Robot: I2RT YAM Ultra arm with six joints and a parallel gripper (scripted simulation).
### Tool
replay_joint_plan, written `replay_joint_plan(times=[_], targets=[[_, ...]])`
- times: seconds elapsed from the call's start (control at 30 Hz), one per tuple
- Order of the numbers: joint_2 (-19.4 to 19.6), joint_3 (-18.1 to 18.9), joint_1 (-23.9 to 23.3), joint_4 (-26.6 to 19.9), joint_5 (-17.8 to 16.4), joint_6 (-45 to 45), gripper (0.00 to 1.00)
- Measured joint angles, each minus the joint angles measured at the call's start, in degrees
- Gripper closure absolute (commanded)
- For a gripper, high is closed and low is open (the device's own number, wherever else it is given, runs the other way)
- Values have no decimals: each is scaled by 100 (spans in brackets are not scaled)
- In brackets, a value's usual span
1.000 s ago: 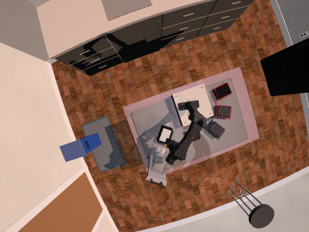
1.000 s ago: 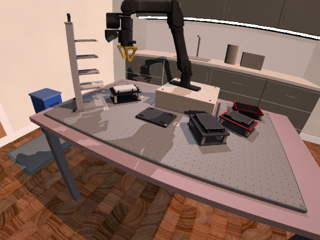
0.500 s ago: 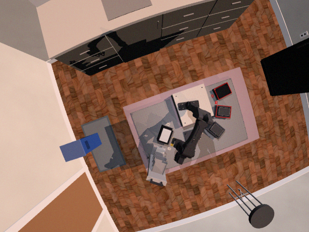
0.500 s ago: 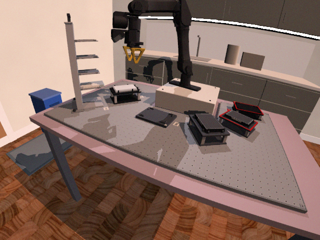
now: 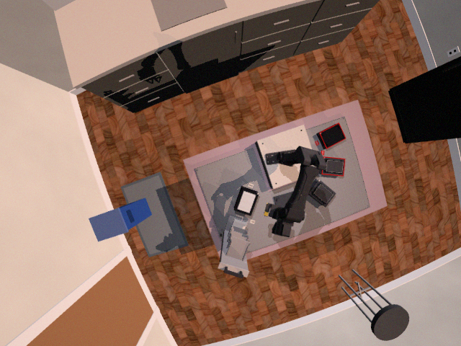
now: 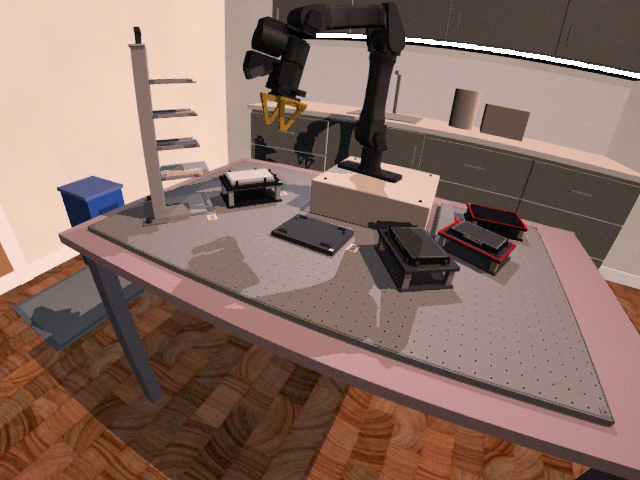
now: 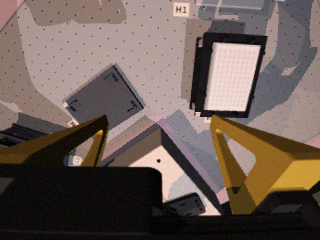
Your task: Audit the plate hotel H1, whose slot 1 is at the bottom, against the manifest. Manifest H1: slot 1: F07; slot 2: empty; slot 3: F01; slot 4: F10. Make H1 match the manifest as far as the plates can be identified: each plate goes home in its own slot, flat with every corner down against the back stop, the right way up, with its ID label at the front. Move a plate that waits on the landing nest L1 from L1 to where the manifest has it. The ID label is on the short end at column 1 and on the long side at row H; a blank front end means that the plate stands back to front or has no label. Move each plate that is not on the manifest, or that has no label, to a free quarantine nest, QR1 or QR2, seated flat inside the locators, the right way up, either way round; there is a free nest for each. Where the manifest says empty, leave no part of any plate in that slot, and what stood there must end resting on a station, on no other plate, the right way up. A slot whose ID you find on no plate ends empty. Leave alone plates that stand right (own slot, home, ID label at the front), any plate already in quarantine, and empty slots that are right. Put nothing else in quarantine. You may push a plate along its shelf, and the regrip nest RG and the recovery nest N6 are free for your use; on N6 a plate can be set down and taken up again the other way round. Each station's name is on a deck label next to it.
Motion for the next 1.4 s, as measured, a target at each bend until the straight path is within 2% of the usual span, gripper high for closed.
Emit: replay_joint_plan(times=[0.13,0.43,0.6,0.73,1.13,1.27,1.4], targets=[[-223,-258,166,345,70,195,0],[-946,-1215,800,1303,378,693,0],[-1325,-1718,855,1853,542,798,0],[-1488,-1952,890,2236,634,828,0],[-2304,-3185,1073,3648,962,837,0],[-2439,-3410,1113,4026,1049,831,0],[-2653,-3786,1167,4520,1154,804,0]])
